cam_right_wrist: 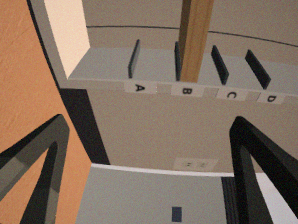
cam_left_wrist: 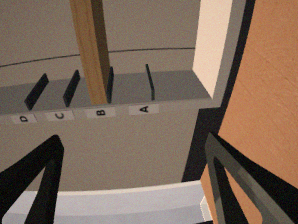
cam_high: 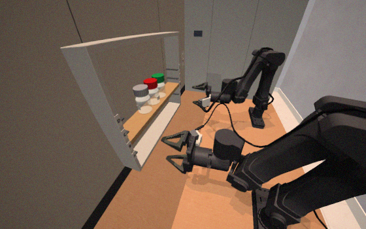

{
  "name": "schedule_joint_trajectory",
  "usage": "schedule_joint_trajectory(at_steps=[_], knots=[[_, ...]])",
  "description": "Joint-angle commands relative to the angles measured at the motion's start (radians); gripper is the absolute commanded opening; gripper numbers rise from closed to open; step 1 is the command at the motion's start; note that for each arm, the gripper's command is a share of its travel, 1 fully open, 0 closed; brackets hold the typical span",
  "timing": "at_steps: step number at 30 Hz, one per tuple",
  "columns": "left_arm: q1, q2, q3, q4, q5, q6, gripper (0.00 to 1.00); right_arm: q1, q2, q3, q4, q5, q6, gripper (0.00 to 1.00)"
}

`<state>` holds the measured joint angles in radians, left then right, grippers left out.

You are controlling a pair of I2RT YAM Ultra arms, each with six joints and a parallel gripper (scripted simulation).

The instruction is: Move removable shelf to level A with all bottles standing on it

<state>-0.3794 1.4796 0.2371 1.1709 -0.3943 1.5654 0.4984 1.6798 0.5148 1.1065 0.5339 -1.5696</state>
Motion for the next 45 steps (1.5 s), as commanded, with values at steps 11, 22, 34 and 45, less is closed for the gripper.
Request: schedule_joint_trajectory(at_steps=[11, 22, 34, 45], knots=[[0.034, 0.114, 0.069, 0.116, 0.043, 0.006, 1.00, -0.034, 0.079, 0.072, 0.064, -0.042, -0.002, 1.00], [0.034, 0.116, 0.070, 0.117, 0.044, 0.006, 1.00, -0.034, 0.080, 0.073, 0.065, -0.043, -0.001, 1.00], [0.034, 0.116, 0.070, 0.117, 0.044, 0.006, 1.00, -0.034, 0.080, 0.073, 0.065, -0.043, -0.001, 1.00], [0.034, 0.075, 0.078, 0.070, 0.043, 0.006, 1.00, -0.034, 0.052, 0.080, 0.031, -0.042, -0.002, 1.00]])
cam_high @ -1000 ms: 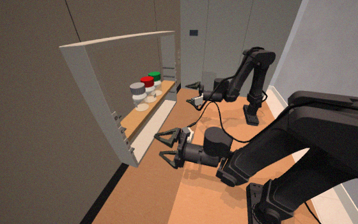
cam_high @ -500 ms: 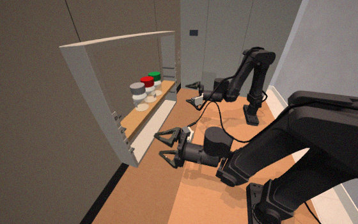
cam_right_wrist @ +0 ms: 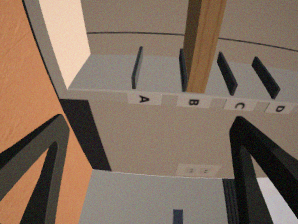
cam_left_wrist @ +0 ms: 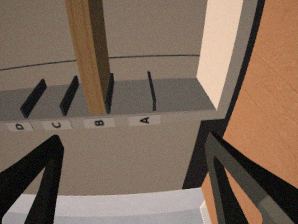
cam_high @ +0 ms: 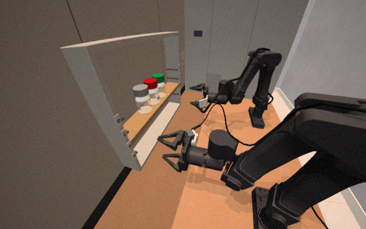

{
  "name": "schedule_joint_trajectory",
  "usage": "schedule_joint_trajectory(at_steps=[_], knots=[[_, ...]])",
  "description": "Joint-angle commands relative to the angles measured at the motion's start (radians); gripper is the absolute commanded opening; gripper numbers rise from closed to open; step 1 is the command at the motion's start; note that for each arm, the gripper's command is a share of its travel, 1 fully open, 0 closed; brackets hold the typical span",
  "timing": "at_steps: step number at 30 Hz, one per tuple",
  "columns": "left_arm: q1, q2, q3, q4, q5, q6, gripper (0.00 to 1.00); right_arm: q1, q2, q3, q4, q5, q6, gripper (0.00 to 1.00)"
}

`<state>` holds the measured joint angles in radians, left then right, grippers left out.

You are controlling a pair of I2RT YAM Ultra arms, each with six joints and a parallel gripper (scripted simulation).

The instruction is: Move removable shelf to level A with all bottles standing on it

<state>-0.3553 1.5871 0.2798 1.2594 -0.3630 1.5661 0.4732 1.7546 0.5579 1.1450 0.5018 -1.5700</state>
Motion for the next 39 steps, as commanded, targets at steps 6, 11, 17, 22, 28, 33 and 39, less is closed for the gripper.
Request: schedule_joint_trajectory(at_steps=[6, 11, 17, 22, 28, 33, 39], knots=[[0.009, -0.140, 0.065, -0.148, 0.011, 0.008, 1.00, -0.009, -0.098, 0.063, -0.104, -0.010, -0.004, 1.00], [0.009, -0.218, 0.100, -0.259, 0.011, 0.008, 1.00, -0.009, -0.153, 0.094, -0.189, -0.010, -0.004, 1.00], [0.009, -0.275, 0.134, -0.352, 0.011, 0.007, 1.00, -0.009, -0.193, 0.123, -0.259, -0.010, -0.003, 1.00], [0.009, -0.335, 0.176, -0.453, 0.011, 0.008, 1.00, -0.009, -0.239, 0.159, -0.339, -0.010, -0.004, 1.00], [0.009, -0.390, 0.236, -0.568, 0.011, 0.008, 1.00, -0.009, -0.284, 0.210, -0.436, -0.010, -0.004, 1.00], [0.010, -0.404, 0.262, -0.614, 0.012, 0.006, 1.00, -0.009, -0.296, 0.233, -0.474, -0.010, -0.002, 1.00], [0.010, -0.404, 0.264, -0.619, 0.012, 0.005, 1.00, -0.009, -0.296, 0.235, -0.478, -0.010, -0.002, 1.00]])
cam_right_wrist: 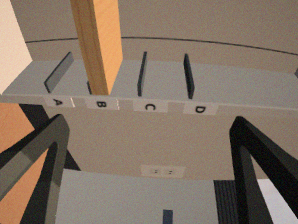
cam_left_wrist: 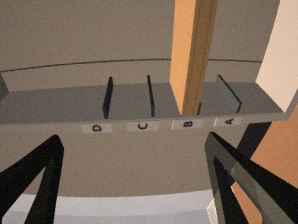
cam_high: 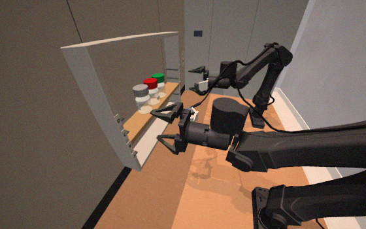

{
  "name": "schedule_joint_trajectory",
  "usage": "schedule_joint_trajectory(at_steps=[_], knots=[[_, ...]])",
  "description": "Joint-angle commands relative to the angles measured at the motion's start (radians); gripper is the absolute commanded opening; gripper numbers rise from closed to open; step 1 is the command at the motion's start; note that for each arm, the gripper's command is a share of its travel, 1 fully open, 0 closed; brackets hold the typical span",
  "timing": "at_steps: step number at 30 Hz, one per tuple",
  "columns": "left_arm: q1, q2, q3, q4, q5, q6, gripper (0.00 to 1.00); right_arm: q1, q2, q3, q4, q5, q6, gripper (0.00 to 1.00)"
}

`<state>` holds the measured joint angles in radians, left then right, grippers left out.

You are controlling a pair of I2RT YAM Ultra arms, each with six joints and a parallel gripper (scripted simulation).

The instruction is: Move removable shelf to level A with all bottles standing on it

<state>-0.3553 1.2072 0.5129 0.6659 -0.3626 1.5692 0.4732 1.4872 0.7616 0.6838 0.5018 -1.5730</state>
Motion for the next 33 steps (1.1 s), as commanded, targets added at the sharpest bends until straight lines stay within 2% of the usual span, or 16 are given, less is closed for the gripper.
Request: schedule_joint_trajectory(at_steps=[1, 33], knots=[[0.010, -0.025, 0.031, -0.026, 0.012, 0.002, 1.00, -0.009, -0.029, 0.031, -0.017, -0.010, 0.002, 1.00], [-0.001, 0.001, 0.020, 0.008, 0.001, 0.002, 1.00, -0.002, -0.006, 0.025, 0.010, -0.004, 0.002, 1.00]])
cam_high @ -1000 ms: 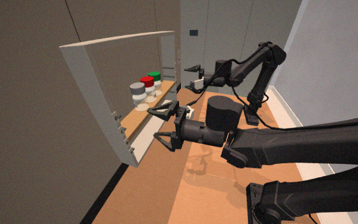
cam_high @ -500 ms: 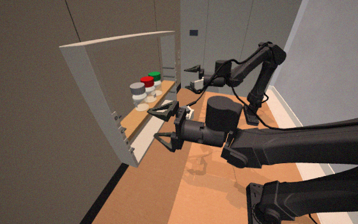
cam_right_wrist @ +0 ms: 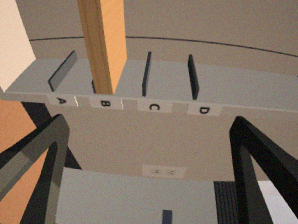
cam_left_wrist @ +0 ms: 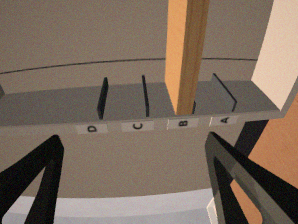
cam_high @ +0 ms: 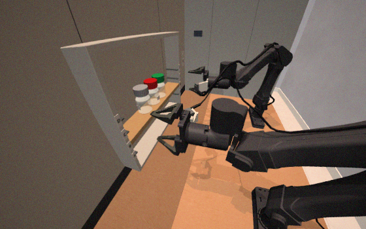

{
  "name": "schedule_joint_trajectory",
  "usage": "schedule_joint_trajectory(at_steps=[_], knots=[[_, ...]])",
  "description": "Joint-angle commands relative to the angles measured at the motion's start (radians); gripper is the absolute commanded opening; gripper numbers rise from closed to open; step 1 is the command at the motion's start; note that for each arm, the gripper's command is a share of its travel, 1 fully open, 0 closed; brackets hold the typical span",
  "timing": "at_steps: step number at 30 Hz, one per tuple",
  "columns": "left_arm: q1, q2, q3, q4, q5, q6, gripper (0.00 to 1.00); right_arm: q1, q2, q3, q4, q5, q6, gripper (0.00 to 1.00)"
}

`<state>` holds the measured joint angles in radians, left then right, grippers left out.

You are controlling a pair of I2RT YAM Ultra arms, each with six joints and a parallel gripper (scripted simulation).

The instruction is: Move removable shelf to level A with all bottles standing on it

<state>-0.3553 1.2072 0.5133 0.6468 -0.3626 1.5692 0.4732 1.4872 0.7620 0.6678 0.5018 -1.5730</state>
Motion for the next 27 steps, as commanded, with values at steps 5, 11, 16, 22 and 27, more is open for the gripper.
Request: schedule_joint_trajectory(at_steps=[5, 11, 16, 22, 27], knots=[[-0.010, 0.023, 0.012, 0.056, -0.007, 0.001, 1.00, 0.003, 0.013, 0.021, 0.049, 0.002, 0.003, 1.00], [-0.017, 0.042, 0.006, 0.081, -0.014, 0.001, 1.00, 0.008, 0.030, 0.018, 0.068, 0.006, 0.003, 1.00], [-0.025, 0.066, -0.001, 0.112, -0.022, 0.000, 1.00, 0.013, 0.050, 0.015, 0.091, 0.011, 0.003, 1.00], [-0.035, 0.096, -0.009, 0.150, -0.032, 0.000, 1.00, 0.020, 0.076, 0.011, 0.120, 0.018, 0.003, 1.00], [-0.042, 0.117, -0.014, 0.175, -0.039, 0.000, 1.00, 0.024, 0.093, 0.010, 0.139, 0.022, 0.003, 1.00]])
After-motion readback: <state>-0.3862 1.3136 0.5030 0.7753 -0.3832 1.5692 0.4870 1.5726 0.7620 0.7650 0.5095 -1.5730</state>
